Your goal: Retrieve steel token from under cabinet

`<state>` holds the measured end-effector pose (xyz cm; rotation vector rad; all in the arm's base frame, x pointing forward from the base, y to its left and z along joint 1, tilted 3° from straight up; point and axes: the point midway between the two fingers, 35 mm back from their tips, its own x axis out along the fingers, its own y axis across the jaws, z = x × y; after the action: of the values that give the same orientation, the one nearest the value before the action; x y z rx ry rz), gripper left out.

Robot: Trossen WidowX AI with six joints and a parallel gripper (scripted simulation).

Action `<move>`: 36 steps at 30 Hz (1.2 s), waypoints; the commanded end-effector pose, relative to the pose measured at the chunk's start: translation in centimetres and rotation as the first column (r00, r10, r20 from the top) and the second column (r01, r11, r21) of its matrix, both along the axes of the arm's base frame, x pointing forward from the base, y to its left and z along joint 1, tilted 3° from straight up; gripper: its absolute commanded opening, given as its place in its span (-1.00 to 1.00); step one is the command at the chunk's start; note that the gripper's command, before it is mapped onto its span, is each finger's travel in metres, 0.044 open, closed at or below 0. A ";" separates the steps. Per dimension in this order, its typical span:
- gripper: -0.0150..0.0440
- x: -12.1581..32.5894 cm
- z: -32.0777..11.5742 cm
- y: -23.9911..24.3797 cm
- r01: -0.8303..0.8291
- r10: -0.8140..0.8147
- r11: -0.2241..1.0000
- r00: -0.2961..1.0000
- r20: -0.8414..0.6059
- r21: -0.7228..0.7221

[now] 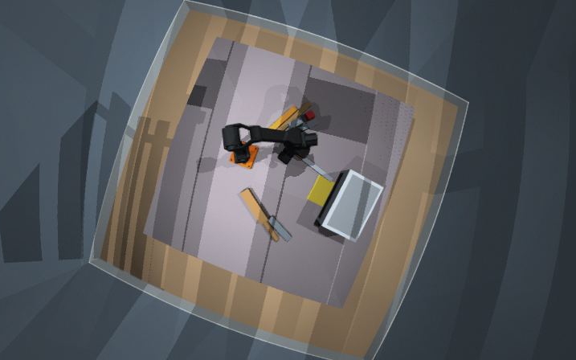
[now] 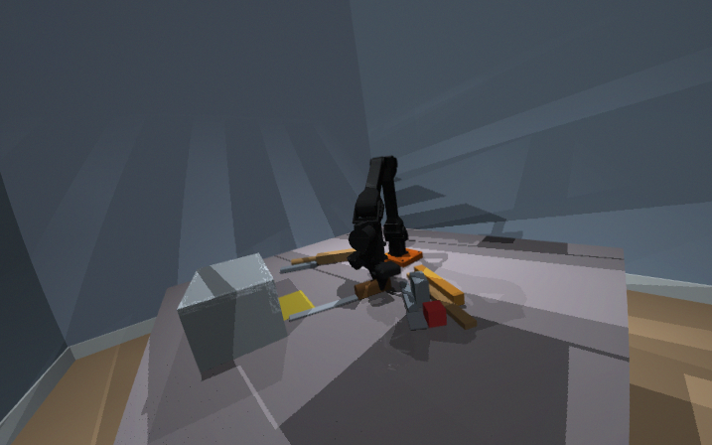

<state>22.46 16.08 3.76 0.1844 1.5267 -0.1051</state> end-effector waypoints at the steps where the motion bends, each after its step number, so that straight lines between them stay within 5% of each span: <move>1: -0.49 0.0 0.1 0.1 -0.040 0.040 0.999 0.999 0.004 0.002; 36: -0.49 -0.1 0.1 0.1 -0.315 0.315 0.949 0.949 0.015 -0.013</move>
<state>22.41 16.13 3.78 -0.0465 1.5227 0.1156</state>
